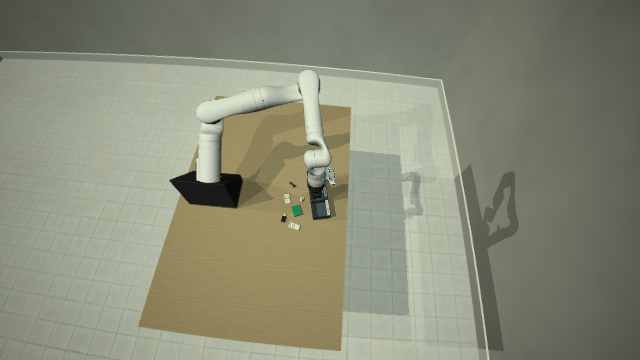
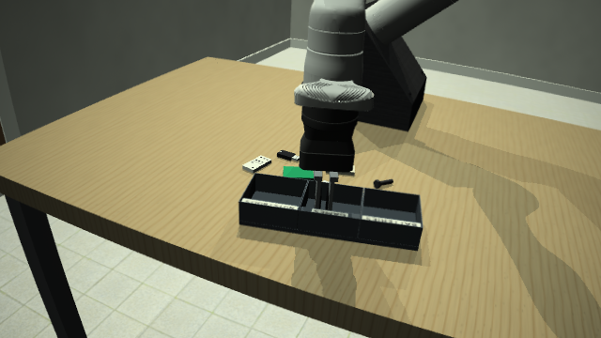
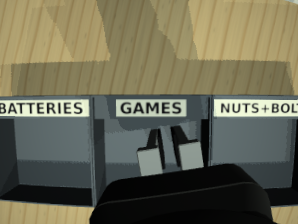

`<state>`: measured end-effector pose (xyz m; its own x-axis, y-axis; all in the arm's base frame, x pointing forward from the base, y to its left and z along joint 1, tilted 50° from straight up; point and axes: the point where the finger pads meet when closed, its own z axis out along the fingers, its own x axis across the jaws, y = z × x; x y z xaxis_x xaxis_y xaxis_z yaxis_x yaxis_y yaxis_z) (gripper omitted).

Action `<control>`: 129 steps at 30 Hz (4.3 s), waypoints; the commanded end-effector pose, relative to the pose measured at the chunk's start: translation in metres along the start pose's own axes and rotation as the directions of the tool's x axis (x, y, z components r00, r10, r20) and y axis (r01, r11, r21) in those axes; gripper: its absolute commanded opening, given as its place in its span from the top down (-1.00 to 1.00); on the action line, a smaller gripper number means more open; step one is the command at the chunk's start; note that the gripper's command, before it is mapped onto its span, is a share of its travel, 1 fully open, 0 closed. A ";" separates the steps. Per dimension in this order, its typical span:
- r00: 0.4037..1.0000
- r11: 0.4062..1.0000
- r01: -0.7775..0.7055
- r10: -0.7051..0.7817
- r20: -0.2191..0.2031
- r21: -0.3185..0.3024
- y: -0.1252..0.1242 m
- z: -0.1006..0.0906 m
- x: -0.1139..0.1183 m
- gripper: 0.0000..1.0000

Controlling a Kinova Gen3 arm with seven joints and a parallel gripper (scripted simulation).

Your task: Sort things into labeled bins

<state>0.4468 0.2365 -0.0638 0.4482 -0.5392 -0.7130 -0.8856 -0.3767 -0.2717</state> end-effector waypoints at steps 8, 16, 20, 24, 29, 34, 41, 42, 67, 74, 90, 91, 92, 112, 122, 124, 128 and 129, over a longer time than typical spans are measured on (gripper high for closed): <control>1.000 1.000 0.000 0.000 -0.001 0.002 -0.001 -0.001 0.000 0.39; 1.000 1.000 0.000 0.000 -0.001 0.002 -0.001 -0.001 0.000 0.39; 1.000 1.000 0.000 0.000 -0.001 0.002 -0.001 -0.001 0.000 0.39; 1.000 1.000 0.000 0.000 -0.001 0.002 -0.001 -0.001 0.000 0.39; 1.000 1.000 0.000 0.000 -0.001 0.002 -0.001 -0.001 0.001 0.39; 1.000 1.000 0.000 0.000 -0.001 0.002 0.000 -0.008 0.001 0.39; 1.000 1.000 0.000 0.000 -0.001 0.002 0.000 -0.014 0.001 0.39; 1.000 1.000 0.000 0.000 -0.001 0.002 0.000 -0.016 0.001 0.39; 1.000 1.000 0.000 0.000 -0.001 0.002 -0.001 -0.053 -0.004 0.39; 1.000 1.000 0.000 0.000 -0.001 0.002 -0.005 -0.053 -0.029 0.39; 1.000 1.000 0.000 0.000 -0.001 0.002 -0.014 -0.053 -0.082 0.39; 1.000 1.000 0.000 0.000 -0.001 0.002 -0.014 -0.053 -0.082 0.39; 1.000 1.000 0.000 0.000 -0.001 0.002 -0.014 -0.053 -0.082 0.39; 1.000 1.000 0.000 0.000 -0.001 0.002 -0.014 -0.008 -0.082 0.39; 1.000 1.000 0.000 0.000 -0.001 0.002 -0.014 -0.001 -0.082 0.39; 1.000 1.000 0.000 0.000 -0.001 0.002 -0.014 -0.001 -0.082 0.39; 1.000 1.000 0.000 0.000 -0.001 0.002 -0.014 -0.001 -0.083 0.39; 1.000 1.000 0.000 0.000 -0.001 0.002 -0.014 -0.001 -0.083 0.39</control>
<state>0.4214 0.2863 -0.0010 0.4482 -0.5392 -0.7130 -0.8856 -0.3768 -0.2717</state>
